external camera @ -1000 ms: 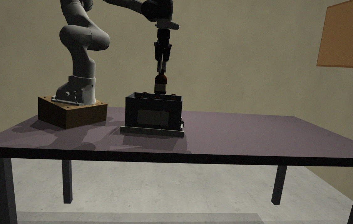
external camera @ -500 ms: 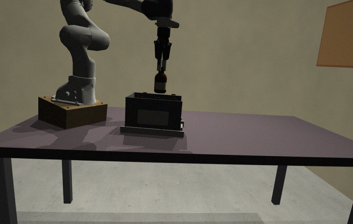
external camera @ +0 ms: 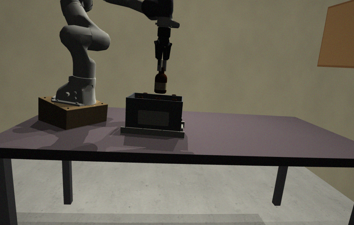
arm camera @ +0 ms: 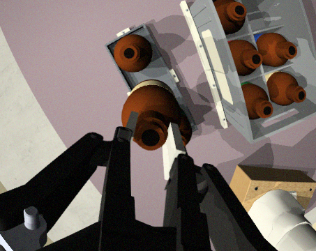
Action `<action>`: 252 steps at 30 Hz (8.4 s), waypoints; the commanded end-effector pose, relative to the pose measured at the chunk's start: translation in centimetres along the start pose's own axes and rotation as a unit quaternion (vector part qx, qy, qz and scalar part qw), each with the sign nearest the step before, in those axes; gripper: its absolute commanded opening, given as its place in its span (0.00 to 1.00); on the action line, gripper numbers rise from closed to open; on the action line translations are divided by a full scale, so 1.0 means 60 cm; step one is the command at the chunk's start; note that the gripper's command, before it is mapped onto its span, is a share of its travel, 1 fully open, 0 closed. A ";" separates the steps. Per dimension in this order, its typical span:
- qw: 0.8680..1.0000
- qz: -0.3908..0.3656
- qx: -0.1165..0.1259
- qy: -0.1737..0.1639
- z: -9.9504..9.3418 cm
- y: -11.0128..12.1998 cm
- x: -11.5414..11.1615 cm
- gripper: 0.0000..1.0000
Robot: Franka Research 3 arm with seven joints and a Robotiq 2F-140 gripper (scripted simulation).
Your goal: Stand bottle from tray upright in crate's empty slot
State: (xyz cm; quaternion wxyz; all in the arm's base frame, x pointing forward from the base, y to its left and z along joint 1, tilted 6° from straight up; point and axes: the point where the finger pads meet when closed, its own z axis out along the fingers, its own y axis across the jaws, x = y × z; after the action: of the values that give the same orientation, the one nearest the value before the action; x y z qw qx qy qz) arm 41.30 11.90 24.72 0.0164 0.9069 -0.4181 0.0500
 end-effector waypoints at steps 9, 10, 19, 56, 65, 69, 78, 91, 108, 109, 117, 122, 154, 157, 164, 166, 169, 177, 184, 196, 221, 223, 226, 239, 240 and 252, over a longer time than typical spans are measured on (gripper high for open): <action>1.000 0.002 0.001 0.002 -0.004 -0.001 0.002 0.00; 1.000 0.002 0.001 0.002 -0.004 -0.001 0.002 0.00; 1.000 0.002 0.001 0.002 -0.004 -0.001 0.002 0.00; 1.000 0.002 0.001 0.002 -0.039 0.000 0.003 0.00; 1.000 0.002 0.001 0.002 -0.041 0.000 0.003 0.00; 1.000 0.002 0.001 0.002 -0.041 0.000 0.003 0.00; 1.000 0.002 0.001 0.002 -0.041 0.000 0.003 0.00; 1.000 0.002 0.001 0.002 -0.041 0.000 0.003 0.00; 1.000 0.002 0.001 0.002 -0.041 0.000 0.003 0.00; 1.000 0.002 0.001 0.002 -0.041 0.000 0.003 0.00; 1.000 0.002 0.001 0.002 -0.041 0.001 0.005 0.00; 1.000 0.002 0.001 0.002 -0.041 0.002 0.006 0.00; 1.000 0.002 0.001 0.002 -0.041 0.022 0.037 0.00; 1.000 0.002 0.001 0.002 -0.041 0.026 0.043 0.00; 1.000 0.002 0.001 0.002 -0.041 0.036 0.059 0.00; 1.000 0.002 0.001 0.002 -0.041 0.040 0.064 0.00; 1.000 0.002 0.001 0.002 -0.041 0.041 0.066 0.00; 1.000 0.002 0.001 0.002 -0.041 0.057 0.090 0.00; 1.000 0.002 0.001 0.002 -0.041 0.073 0.114 0.00; 1.000 0.002 0.001 0.002 -0.042 0.098 0.152 0.00; 1.000 0.002 0.001 0.002 -0.042 0.151 0.233 0.00; 1.000 0.002 0.001 0.002 -0.042 0.156 0.241 0.00; 1.000 0.002 0.001 0.002 -0.042 0.163 0.251 0.00; 1.000 0.002 0.001 0.002 -0.042 0.186 0.287 0.00; 1.000 0.002 0.001 0.002 -0.042 0.188 0.290 0.00; 1.000 0.002 0.001 0.002 -0.042 0.210 0.323 0.00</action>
State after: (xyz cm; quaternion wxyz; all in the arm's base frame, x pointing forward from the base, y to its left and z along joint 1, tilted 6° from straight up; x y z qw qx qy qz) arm 43.76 -9.98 28.73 0.0134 0.9022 -0.4286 0.0470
